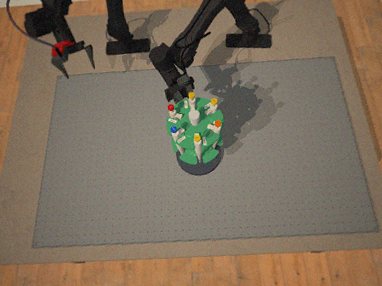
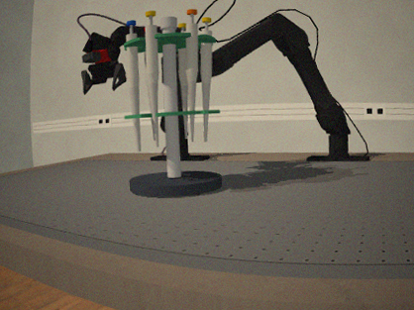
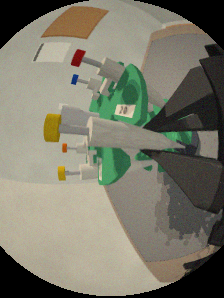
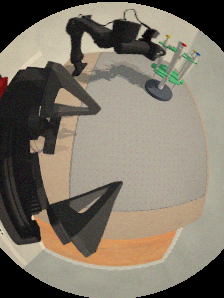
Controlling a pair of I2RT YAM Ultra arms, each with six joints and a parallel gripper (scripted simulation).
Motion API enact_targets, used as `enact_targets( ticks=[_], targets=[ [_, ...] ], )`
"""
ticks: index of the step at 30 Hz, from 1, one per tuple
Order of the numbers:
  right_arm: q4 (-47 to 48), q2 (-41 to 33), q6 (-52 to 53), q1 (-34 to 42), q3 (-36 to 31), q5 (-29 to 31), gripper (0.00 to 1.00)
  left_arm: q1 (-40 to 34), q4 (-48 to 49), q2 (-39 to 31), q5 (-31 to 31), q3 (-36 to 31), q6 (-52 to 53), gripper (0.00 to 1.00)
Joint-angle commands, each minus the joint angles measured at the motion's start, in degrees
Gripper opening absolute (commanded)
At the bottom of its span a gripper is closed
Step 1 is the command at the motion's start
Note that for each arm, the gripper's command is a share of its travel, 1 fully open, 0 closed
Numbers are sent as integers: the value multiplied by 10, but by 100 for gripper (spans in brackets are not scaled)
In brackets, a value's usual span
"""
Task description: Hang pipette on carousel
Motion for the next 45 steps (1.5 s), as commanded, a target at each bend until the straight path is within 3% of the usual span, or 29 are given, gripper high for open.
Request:
enact_targets(
  ticks=[1,45],
  targets=[
    [8,-3,-7,-5,9,-13,100,4,16,-5,-7,4,-1,12],
    [8,-3,-7,-5,9,-13,100,2,18,-6,-7,9,-1,12]
  ],
)
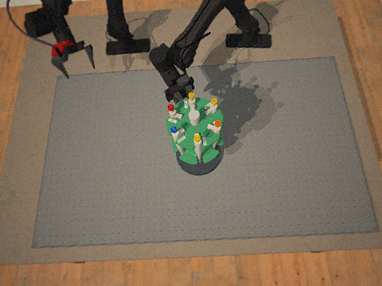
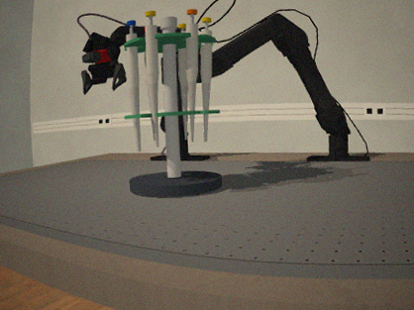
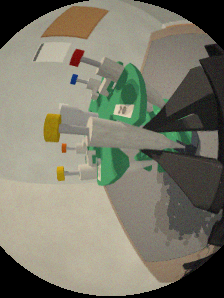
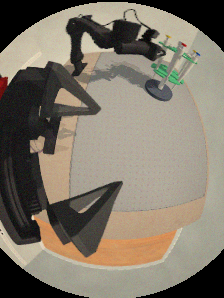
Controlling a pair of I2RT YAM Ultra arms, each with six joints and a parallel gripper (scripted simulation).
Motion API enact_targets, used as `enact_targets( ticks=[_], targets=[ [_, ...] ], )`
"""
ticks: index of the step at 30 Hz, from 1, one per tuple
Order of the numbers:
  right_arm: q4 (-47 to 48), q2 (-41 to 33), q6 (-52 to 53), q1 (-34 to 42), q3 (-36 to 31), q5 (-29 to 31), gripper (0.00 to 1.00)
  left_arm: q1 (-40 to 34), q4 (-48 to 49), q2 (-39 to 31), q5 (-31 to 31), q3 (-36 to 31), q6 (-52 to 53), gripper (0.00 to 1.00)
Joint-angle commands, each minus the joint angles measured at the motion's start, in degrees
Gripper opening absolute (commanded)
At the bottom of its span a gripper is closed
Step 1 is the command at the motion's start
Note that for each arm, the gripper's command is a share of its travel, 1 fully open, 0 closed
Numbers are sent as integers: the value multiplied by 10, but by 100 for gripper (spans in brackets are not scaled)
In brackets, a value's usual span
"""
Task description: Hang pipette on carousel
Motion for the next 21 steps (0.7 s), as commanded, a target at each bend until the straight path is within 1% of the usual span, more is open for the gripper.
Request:
enact_targets(
  ticks=[1,15,16,21],
  targets=[
    [8,-3,-7,-5,9,-13,100,2,15,-8,-7,9,-1,12],
    [8,-3,-7,-5,9,-13,100,2,15,-8,-7,9,-1,12],
    [8,-3,-7,-5,9,-13,100,2,15,-8,-7,9,-1,50],
    [8,-3,-7,-5,9,-13,100,2,16,-8,-6,10,-1,50]
  ],
)
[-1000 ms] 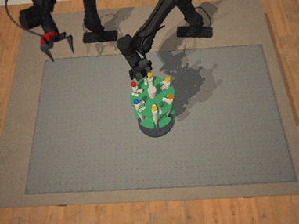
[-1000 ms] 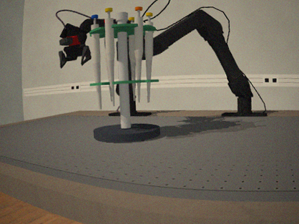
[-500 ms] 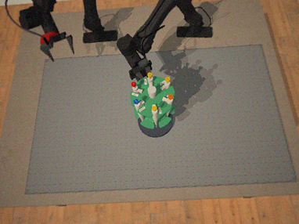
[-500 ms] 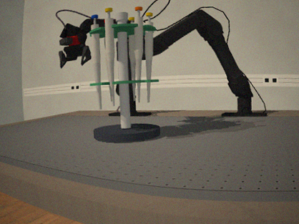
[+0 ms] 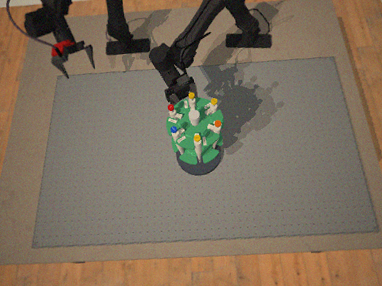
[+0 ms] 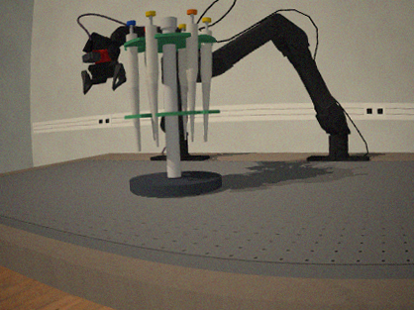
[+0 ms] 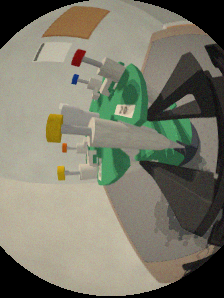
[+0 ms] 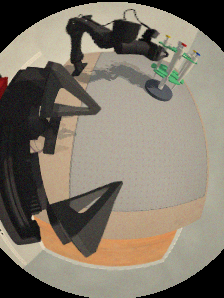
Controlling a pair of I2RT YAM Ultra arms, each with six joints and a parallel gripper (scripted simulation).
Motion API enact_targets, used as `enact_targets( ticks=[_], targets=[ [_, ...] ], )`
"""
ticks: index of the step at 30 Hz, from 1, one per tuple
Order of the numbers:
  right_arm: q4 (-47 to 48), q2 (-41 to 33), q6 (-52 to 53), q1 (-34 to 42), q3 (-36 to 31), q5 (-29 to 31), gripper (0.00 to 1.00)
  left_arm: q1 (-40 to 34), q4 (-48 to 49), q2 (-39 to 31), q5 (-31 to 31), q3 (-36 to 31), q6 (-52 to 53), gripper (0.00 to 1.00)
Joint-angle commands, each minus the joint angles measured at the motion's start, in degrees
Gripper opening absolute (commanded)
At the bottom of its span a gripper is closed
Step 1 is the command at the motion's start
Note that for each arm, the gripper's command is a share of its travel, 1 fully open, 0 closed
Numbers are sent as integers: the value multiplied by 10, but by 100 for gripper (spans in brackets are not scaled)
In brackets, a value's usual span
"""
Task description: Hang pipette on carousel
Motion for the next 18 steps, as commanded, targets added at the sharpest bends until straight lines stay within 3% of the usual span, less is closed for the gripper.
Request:
enact_targets(
  ticks=[1,18],
  targets=[
    [8,-3,-7,-5,9,-13,100,0,6,-5,-2,4,0,50],
    [8,-3,-7,-5,9,-13,100,-12,4,-18,-13,-12,-8,50]
  ],
)
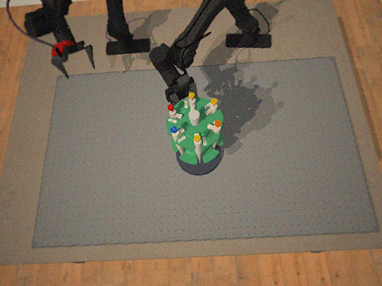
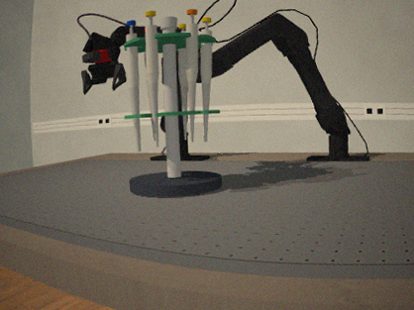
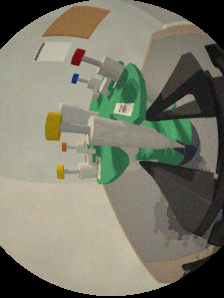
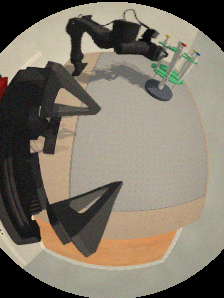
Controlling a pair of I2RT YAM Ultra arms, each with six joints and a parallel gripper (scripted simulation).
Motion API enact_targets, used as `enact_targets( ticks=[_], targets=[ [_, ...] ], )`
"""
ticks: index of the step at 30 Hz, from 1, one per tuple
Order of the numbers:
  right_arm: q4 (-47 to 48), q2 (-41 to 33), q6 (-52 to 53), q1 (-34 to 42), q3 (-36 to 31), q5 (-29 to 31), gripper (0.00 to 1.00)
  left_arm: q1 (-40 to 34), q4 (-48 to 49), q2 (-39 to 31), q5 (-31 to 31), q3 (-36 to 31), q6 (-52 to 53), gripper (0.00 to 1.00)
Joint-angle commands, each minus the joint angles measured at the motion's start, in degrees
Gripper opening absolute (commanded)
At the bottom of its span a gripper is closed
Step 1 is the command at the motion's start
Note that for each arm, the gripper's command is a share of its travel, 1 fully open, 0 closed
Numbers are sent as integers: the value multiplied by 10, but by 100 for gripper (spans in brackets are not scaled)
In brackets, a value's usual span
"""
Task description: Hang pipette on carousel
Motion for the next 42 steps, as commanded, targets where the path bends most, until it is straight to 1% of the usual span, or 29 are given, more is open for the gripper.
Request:
enact_targets(
  ticks=[1,3,6,9,14,15,31,42],
  targets=[
    [8,-3,-7,-5,9,-13,100,-14,-5,-19,-13,-11,-6,50],
    [8,-3,-7,-5,9,-13,100,-19,-8,-21,-18,0,-10,50],
    [8,-3,-7,-5,9,-13,100,-26,-12,-23,-25,-16,-14,50],
    [8,-3,-7,-5,9,-13,100,-34,-17,-27,-32,-6,-20,50],
    [8,-3,-7,-5,9,-13,100,-41,-23,-29,-40,-19,-25,50],
    [8,-3,-7,-5,9,-13,100,-44,-25,-31,-42,0,-29,50],
    [8,-3,-7,-5,9,-13,100,-79,-66,-41,-77,-6,-66,50],
    [8,-3,-7,-5,9,-13,100,-108,-117,-46,-103,-4,-109,50]
  ],
)
